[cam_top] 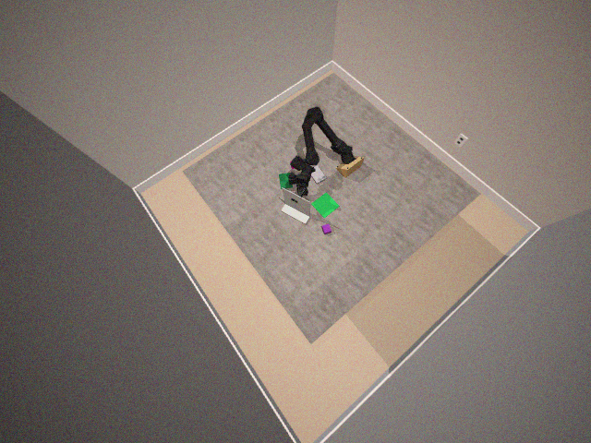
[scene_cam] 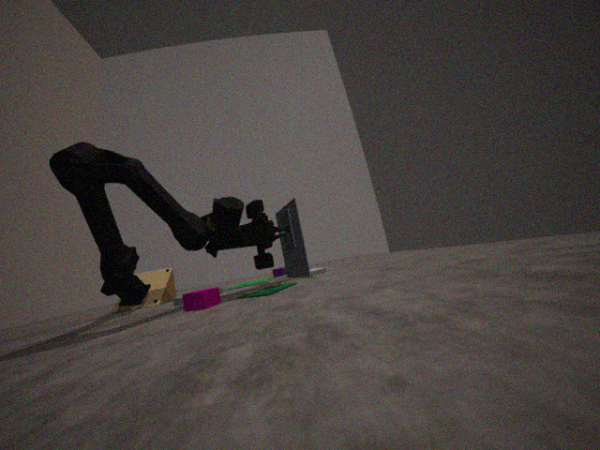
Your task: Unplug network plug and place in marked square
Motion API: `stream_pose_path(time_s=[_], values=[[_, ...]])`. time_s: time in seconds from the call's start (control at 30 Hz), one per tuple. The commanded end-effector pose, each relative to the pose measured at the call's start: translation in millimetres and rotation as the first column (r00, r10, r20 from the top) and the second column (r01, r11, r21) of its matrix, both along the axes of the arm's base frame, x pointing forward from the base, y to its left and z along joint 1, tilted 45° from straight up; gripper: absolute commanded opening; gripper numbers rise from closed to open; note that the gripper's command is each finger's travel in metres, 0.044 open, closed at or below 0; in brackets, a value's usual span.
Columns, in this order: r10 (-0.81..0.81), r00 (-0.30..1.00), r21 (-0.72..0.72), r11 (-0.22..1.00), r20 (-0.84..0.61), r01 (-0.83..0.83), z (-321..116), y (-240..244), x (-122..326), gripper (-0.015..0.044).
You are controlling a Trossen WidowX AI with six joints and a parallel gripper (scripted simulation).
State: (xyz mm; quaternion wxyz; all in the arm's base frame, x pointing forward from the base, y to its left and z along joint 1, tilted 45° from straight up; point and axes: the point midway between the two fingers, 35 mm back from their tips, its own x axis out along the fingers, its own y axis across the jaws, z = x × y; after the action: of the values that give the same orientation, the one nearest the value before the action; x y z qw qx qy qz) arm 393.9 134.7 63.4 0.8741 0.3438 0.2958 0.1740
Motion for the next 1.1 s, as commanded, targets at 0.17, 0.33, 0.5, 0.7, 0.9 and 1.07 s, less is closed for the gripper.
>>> stream_pose_path(time_s=[0.17, 0.33, 0.5, 0.7, 0.9, 1.07], values=[[-0.006, 1.0, 0.001, 1.0, -0.001, 0.006, 0, -1, 1, 0.0], [-0.005, 1.0, 0.001, 1.0, -0.001, 0.006, 0, -1, -2, 0.0], [-0.005, 1.0, 0.001, 1.0, -0.001, 0.005, 1, -2, -5, 0.0], [-0.005, 1.0, 0.001, 1.0, -0.001, 0.005, 2, -4, -8, 0.0], [-0.005, 1.0, 0.001, 1.0, -0.002, 0.005, 3, -5, -11, 0.0], [-0.005, 1.0, 0.001, 1.0, -0.002, 0.005, 4, -6, -14, 0.0]])
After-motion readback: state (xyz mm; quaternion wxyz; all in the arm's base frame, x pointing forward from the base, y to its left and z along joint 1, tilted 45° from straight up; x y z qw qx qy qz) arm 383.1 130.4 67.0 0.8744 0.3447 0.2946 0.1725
